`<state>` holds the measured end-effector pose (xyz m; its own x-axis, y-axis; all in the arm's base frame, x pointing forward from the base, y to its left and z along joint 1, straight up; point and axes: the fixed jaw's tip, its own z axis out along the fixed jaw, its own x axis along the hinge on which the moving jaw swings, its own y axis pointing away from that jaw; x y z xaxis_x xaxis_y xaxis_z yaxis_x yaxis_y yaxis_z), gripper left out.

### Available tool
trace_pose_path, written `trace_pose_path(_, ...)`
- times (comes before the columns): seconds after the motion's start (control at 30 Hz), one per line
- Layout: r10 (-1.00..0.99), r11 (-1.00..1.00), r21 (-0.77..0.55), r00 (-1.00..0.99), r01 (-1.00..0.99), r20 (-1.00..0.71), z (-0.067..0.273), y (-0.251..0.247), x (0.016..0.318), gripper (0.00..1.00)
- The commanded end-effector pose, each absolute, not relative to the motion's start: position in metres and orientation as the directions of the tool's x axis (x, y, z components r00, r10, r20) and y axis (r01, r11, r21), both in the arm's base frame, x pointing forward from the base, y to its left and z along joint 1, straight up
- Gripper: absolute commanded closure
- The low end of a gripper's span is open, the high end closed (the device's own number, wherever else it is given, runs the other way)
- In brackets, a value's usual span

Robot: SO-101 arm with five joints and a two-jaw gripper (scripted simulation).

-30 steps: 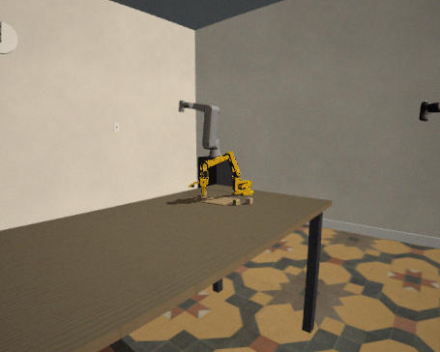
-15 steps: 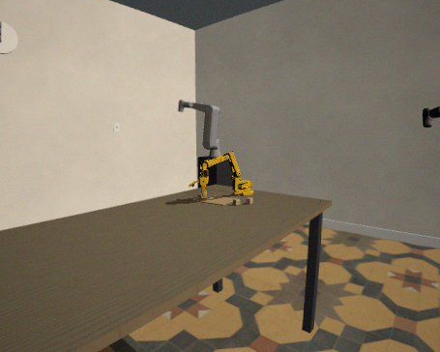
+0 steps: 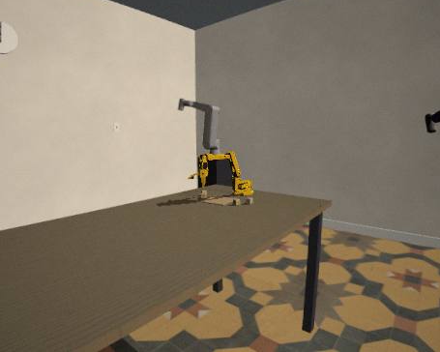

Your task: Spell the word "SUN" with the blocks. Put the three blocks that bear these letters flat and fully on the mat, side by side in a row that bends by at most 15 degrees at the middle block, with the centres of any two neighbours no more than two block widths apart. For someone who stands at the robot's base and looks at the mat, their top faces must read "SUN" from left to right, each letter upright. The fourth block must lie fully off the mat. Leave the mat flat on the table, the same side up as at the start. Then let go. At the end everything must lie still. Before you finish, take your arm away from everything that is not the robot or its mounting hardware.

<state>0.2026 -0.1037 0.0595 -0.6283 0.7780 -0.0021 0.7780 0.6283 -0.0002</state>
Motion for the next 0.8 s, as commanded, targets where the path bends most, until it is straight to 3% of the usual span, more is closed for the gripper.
trace_pose_path(0.0, 0.778, 0.627, 0.033, -0.623, 0.778, -0.081, 0.0855, -0.1069, 0.2066, 0.67)
trace_pose_path(0.77, 0.778, 0.627, 0.033, -0.623, 0.778, -0.082, 0.0889, -0.1064, 0.2058, 0.67)
